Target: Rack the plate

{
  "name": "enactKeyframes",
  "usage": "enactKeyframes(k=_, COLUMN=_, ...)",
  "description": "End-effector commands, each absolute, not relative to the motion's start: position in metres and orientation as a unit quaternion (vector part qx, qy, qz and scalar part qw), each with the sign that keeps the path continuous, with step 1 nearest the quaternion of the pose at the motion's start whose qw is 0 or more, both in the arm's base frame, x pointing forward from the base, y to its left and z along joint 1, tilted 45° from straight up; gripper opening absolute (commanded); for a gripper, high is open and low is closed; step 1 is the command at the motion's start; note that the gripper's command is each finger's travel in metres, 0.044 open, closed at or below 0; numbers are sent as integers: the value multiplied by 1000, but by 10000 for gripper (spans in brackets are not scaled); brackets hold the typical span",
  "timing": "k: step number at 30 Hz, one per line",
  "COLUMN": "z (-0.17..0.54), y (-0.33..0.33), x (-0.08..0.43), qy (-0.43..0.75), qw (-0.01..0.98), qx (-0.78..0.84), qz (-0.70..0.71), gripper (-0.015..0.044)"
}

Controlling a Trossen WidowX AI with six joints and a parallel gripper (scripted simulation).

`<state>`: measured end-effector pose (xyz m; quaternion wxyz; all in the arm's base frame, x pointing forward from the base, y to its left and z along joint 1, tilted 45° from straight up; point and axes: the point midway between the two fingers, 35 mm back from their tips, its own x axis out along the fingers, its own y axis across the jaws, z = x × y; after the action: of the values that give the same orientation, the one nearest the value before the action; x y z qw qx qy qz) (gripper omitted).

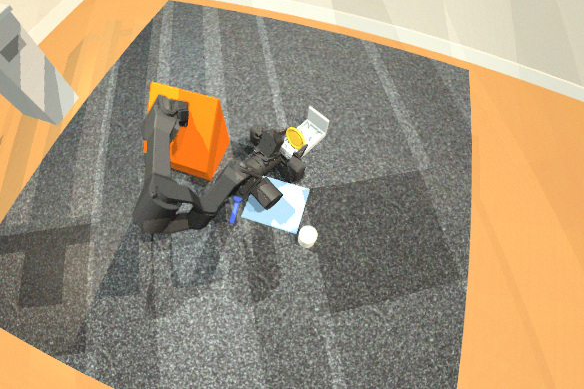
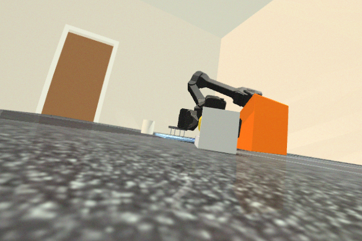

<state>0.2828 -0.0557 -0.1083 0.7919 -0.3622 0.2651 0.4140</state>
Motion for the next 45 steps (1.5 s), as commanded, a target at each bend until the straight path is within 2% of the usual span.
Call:
enactKeyframes(k=1, z=-108, y=-56, x=283, qy=264, qw=792, qx=-363, qz=414, gripper=0)
enactKeyframes(k=11, z=-107, y=-55, x=283, qy=265, qw=792, qx=-363, qz=414, gripper=0)
enactKeyframes(k=26, z=-109, y=-55, x=283, qy=265, qw=791, qx=-362, qz=415, gripper=394)
enactKeyframes(k=37, z=-103, y=-50, x=285, qy=266, qw=791, qx=-361, qz=416, gripper=400)
enactKeyframes(k=45, z=-37, y=15, x=295, qy=269, qw=792, qx=-350, qz=422, gripper=400)
